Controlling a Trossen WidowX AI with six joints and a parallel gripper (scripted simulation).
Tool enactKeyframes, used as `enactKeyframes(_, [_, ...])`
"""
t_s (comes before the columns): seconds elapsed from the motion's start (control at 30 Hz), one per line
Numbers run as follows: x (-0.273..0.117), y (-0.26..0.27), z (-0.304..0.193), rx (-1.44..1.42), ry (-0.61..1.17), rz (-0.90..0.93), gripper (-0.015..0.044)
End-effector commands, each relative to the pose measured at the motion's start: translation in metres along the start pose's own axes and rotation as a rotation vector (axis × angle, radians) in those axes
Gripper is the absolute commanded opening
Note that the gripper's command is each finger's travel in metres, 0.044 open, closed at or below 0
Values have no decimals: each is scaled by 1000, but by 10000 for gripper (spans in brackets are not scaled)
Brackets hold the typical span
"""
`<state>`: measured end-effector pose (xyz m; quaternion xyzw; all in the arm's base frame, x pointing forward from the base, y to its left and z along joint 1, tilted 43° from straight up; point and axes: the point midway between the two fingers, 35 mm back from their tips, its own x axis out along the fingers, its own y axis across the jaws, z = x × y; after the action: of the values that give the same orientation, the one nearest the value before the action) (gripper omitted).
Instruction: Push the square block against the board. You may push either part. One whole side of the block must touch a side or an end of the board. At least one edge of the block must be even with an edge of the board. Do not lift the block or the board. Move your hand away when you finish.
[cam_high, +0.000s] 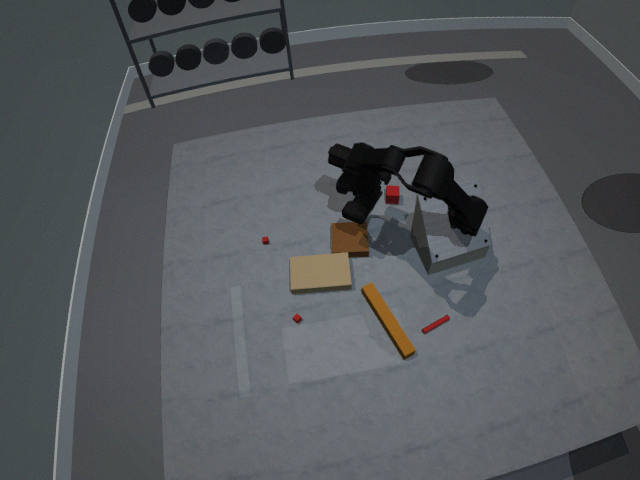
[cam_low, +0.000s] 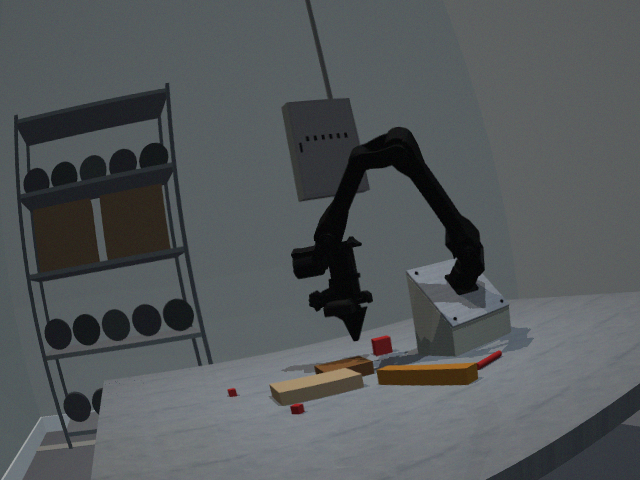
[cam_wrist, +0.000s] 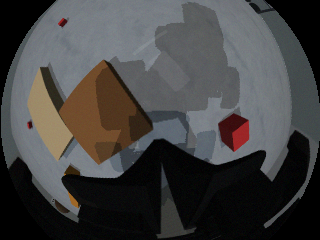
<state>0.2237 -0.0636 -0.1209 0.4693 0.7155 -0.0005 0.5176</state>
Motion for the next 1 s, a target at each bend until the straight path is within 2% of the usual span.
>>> enactKeyframes(0.0, [1,1,-8,-126,1,2,0])
enactKeyframes(0.4, [3,1,-32,-518,2,3,0])
enactKeyframes(0.57, [6,1,-32,-518,2,3,0])
enactKeyframes(0.7, [56,2,-34,-527,4,7,0])
enactKeyframes(0.97, [58,3,-33,-528,4,7,0])
